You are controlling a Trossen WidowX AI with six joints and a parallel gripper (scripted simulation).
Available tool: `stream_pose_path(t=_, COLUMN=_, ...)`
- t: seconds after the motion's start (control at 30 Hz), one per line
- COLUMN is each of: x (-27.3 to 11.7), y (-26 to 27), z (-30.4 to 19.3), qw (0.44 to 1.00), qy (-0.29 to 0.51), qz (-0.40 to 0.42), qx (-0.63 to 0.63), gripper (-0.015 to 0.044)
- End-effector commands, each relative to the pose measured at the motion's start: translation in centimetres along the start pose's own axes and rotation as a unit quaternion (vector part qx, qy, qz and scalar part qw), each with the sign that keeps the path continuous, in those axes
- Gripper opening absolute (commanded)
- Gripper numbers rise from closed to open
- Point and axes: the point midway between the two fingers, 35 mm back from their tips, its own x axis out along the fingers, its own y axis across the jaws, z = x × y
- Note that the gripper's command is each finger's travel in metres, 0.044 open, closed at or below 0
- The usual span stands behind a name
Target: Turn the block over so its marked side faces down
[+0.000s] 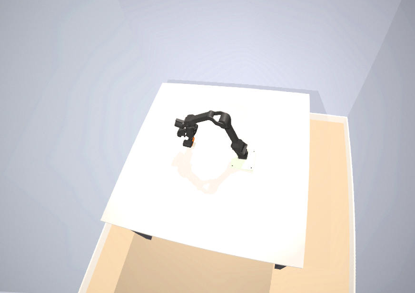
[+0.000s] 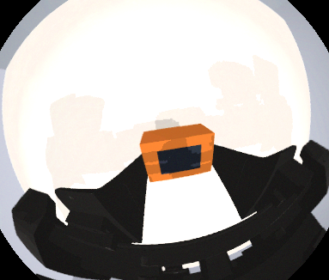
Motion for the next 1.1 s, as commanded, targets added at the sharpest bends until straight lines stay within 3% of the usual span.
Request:
stream_pose_path(t=0.0, x=-0.1, y=0.0, z=0.1, qw=1.0, qy=-0.03, qz=0.003, qx=-0.002, gripper=0.0)
stream_pose_path(t=1.07, x=1.1, y=0.0, z=-0.1, qw=0.973, qy=-0.231, qz=0.002, qx=-0.003, gripper=0.0)
